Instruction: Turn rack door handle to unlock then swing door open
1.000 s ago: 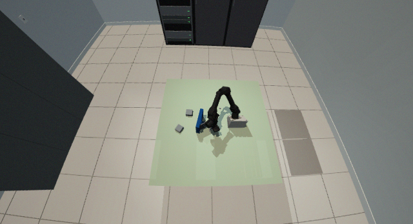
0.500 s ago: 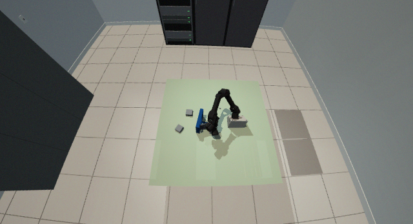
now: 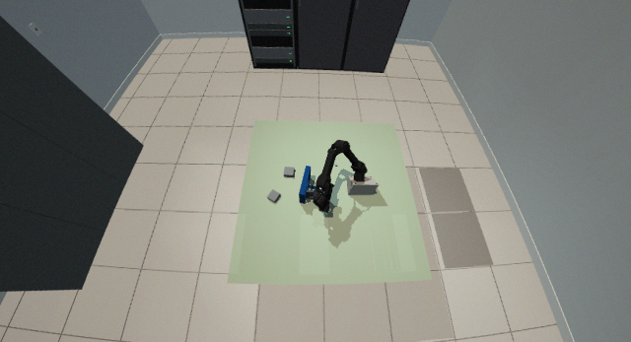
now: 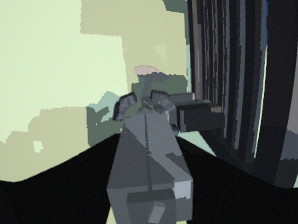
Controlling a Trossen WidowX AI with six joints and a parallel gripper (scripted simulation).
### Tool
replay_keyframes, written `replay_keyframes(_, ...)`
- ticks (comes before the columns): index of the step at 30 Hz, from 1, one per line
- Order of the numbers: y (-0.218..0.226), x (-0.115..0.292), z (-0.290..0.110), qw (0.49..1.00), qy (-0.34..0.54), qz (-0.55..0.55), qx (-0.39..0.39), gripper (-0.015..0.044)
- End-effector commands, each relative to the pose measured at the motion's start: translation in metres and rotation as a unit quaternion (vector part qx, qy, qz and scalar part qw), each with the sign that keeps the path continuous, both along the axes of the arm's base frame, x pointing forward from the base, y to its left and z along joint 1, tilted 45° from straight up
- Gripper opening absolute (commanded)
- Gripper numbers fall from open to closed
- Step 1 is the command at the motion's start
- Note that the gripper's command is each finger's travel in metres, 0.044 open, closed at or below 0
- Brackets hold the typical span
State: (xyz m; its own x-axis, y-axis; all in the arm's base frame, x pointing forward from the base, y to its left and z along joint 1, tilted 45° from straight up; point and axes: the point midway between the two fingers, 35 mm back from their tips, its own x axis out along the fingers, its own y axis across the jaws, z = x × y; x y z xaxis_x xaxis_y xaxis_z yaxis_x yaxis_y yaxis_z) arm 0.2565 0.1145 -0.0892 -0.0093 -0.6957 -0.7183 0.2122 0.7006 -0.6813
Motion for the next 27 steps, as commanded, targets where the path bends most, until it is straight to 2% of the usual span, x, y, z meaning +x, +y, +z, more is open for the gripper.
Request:
replay_keyframes(1, 0.006, 0.005, -0.007, 0.999, -0.028, -0.032, 0.000, 0.0024)
replay_keyframes(9, 0.016, 0.013, -0.016, 0.995, -0.069, -0.074, 0.000, 0.0024)
replay_keyframes(23, 0.016, 0.013, -0.017, 0.995, -0.069, -0.075, 0.000, 0.0024)
replay_keyframes(27, 0.016, 0.013, -0.017, 0.995, -0.069, -0.075, 0.000, 0.0129)
